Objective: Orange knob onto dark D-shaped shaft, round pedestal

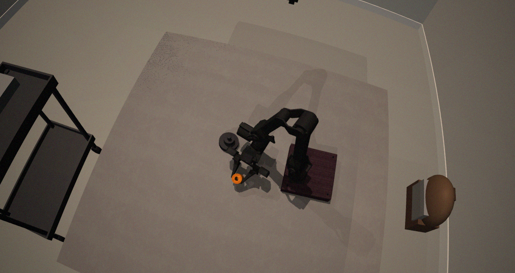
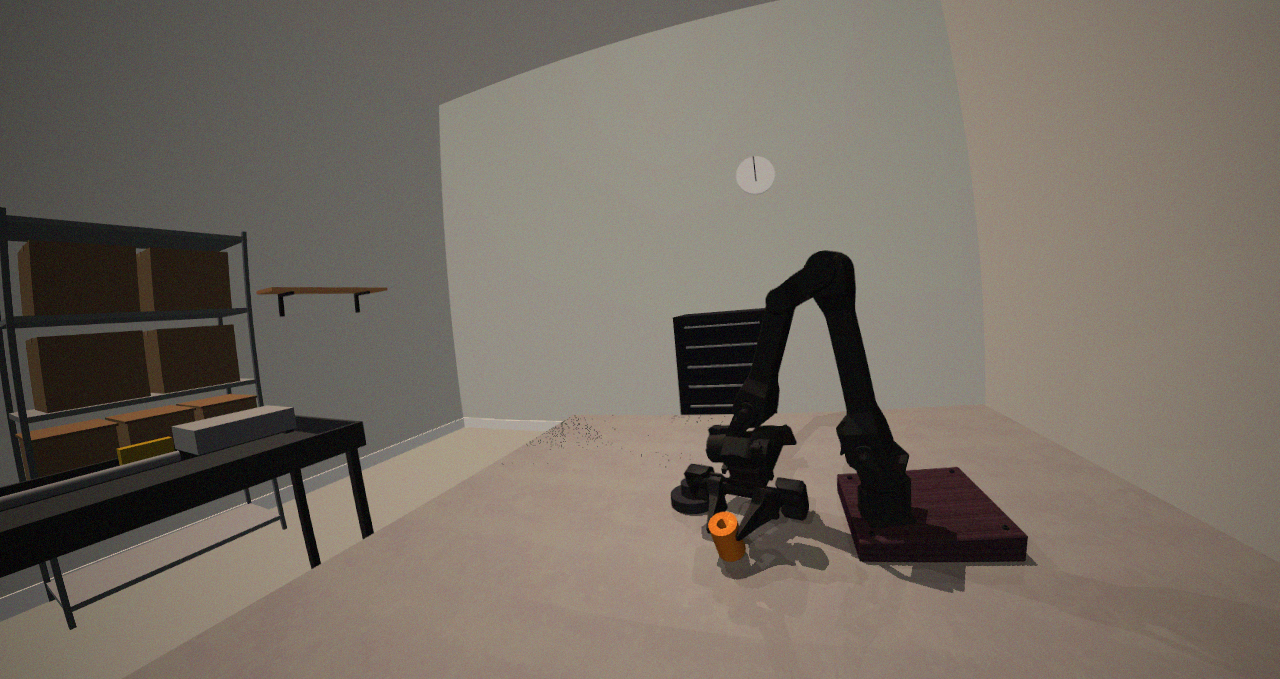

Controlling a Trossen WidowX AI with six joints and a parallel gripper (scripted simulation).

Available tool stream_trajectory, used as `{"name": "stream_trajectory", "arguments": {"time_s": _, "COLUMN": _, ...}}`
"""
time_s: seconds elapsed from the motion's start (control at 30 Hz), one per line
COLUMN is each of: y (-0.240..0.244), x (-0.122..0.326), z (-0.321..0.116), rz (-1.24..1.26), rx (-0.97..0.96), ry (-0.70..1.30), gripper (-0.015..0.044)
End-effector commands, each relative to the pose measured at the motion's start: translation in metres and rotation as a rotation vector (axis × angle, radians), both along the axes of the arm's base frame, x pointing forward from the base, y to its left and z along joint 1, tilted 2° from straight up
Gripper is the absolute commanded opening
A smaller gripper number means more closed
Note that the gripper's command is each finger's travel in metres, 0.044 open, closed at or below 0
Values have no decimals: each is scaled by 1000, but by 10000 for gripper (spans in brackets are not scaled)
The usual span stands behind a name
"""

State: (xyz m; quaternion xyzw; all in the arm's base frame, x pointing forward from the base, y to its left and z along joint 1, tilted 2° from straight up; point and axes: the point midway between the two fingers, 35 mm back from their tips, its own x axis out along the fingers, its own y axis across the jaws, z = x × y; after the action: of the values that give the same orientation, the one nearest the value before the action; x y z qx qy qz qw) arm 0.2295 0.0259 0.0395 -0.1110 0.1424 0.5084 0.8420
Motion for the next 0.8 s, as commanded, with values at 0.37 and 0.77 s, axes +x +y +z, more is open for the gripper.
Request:
{"name": "stream_trajectory", "arguments": {"time_s": 0.37, "y": -1, "x": -1, "z": 1, "rz": 2, "rx": -10, "ry": 4, "gripper": 260}}
{"name": "stream_trajectory", "arguments": {"time_s": 0.77, "y": -1, "x": -1, "z": 1, "rz": 2, "rx": -10, "ry": 4, "gripper": 260}}
